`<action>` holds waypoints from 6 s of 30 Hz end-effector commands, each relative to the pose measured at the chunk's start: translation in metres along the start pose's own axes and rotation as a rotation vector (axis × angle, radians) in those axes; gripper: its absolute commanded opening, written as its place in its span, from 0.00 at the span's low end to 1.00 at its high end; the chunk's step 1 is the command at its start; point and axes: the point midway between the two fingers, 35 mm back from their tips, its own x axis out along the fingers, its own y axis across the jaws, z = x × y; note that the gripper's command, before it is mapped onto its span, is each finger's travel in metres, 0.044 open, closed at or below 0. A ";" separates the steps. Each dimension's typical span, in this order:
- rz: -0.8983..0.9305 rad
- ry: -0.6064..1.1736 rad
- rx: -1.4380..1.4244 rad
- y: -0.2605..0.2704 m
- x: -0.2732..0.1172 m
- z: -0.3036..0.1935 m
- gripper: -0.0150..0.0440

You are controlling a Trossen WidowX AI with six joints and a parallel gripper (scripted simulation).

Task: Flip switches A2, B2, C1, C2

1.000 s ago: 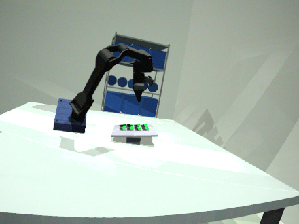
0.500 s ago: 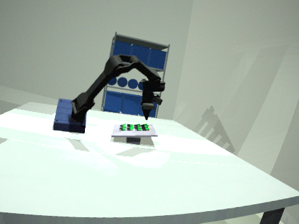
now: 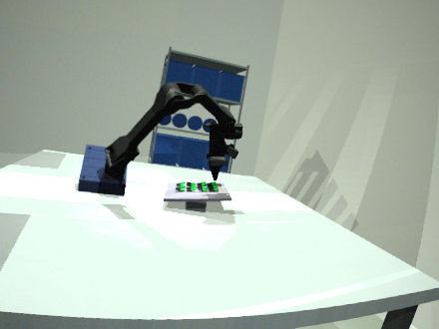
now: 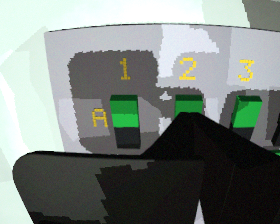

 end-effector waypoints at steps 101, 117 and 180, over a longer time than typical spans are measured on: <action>-0.008 0.008 -0.007 -0.001 -0.012 -0.042 0.25; -0.008 0.008 -0.007 -0.001 0.007 -0.042 0.25; -0.009 0.007 -0.006 -0.002 0.017 -0.041 0.25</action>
